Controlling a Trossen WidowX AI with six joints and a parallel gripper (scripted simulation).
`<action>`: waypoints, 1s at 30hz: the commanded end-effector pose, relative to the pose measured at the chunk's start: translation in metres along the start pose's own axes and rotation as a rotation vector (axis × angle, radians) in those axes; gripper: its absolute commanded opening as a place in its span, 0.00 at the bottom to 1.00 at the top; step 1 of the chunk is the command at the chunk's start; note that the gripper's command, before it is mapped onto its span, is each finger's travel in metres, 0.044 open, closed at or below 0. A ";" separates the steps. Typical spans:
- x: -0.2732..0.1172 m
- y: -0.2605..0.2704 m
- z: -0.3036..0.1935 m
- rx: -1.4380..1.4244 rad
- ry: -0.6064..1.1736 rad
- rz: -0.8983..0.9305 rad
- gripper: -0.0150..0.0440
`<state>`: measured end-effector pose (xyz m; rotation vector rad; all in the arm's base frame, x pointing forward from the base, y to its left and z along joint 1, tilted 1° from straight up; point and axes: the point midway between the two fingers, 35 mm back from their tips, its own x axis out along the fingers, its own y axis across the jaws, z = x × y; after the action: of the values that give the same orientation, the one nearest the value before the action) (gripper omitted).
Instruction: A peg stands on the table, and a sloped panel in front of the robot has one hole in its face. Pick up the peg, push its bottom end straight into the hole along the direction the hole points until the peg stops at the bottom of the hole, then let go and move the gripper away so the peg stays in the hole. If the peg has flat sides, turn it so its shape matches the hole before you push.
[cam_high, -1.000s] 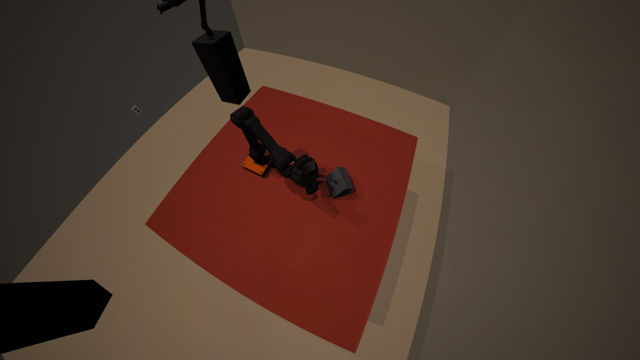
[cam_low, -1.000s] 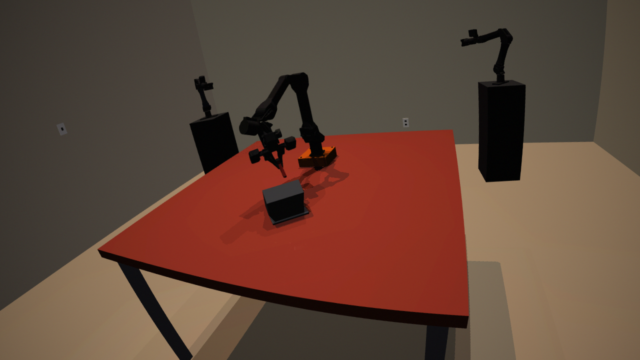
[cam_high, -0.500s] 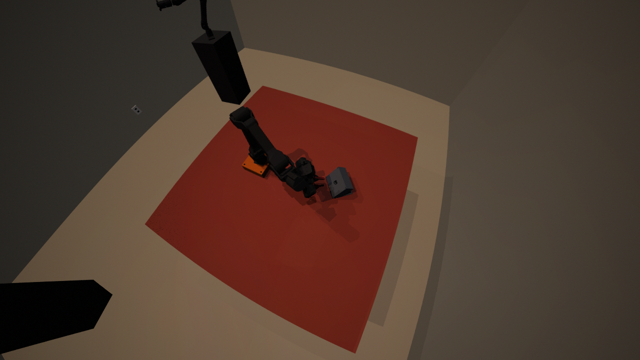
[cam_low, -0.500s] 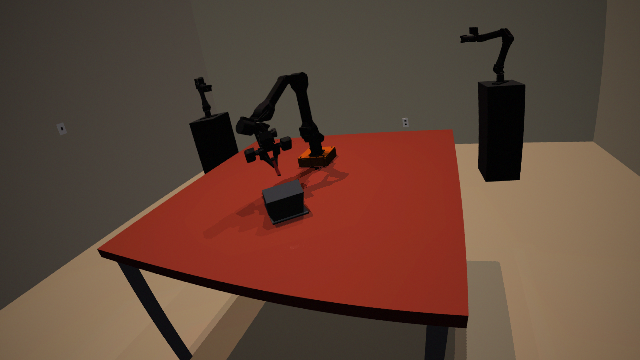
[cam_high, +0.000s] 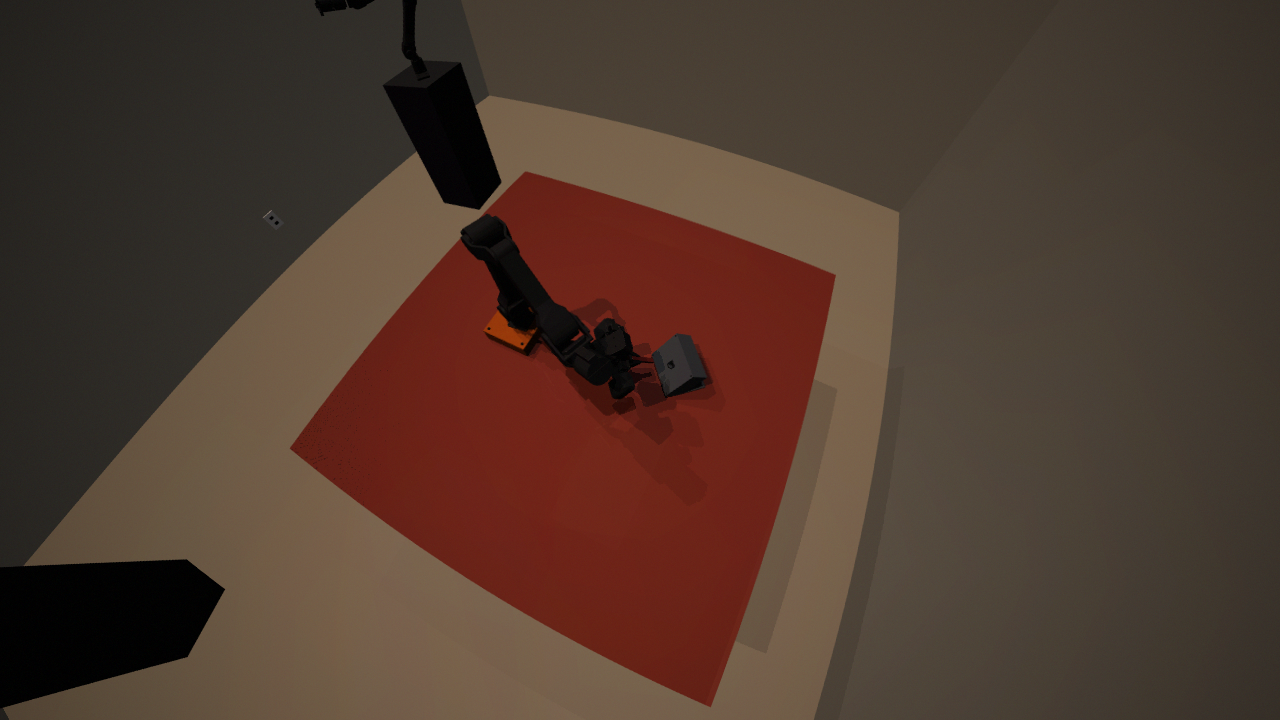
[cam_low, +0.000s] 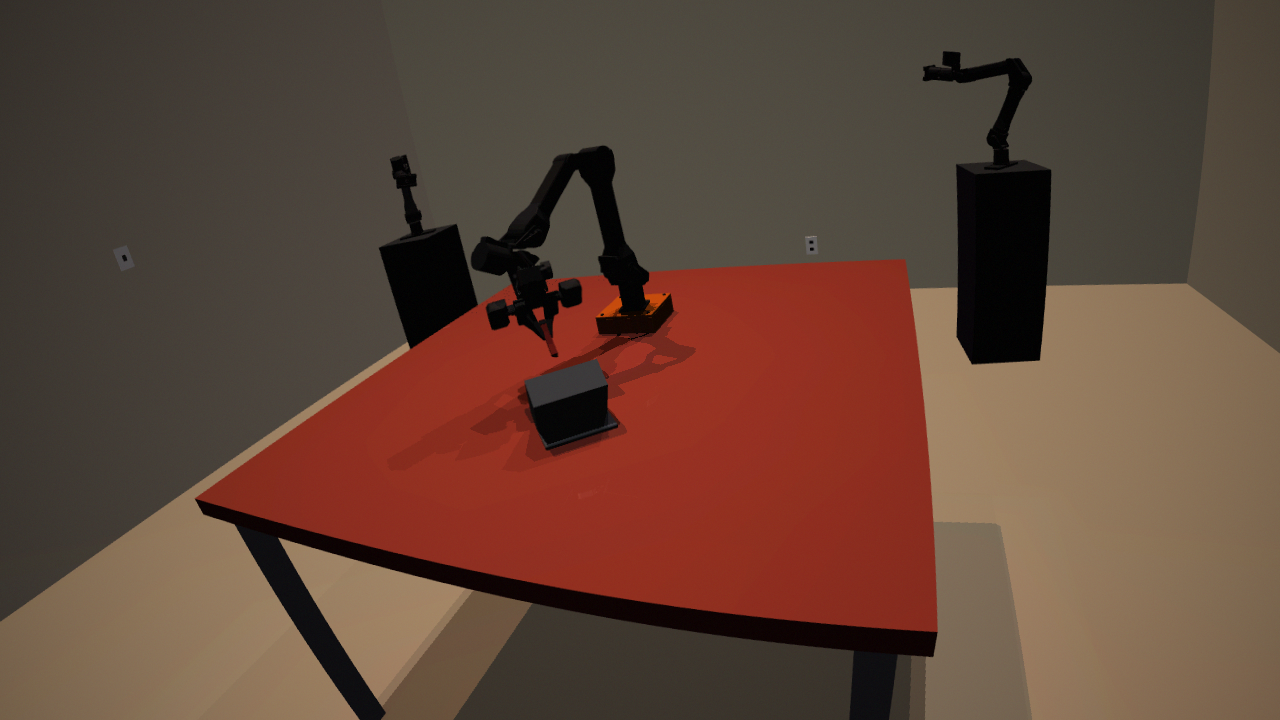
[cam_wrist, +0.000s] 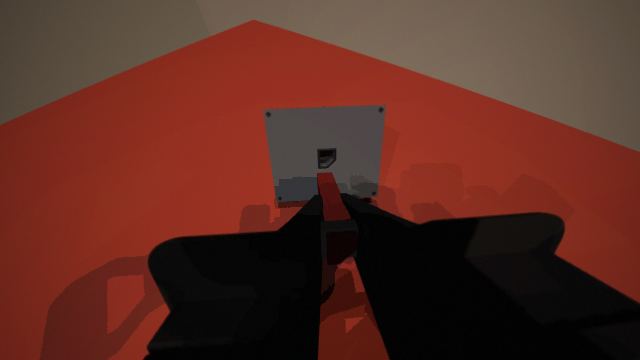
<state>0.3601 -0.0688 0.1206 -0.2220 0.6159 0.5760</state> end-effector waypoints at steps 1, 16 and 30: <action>0.007 -0.001 -0.001 0.005 -0.005 0.001 0.25; 0.028 -0.006 -0.001 -0.001 -0.033 -0.012 0.25; 0.038 -0.007 -0.001 -0.003 -0.042 -0.017 0.25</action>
<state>0.3873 -0.0588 0.1002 -0.2208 0.5686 0.5664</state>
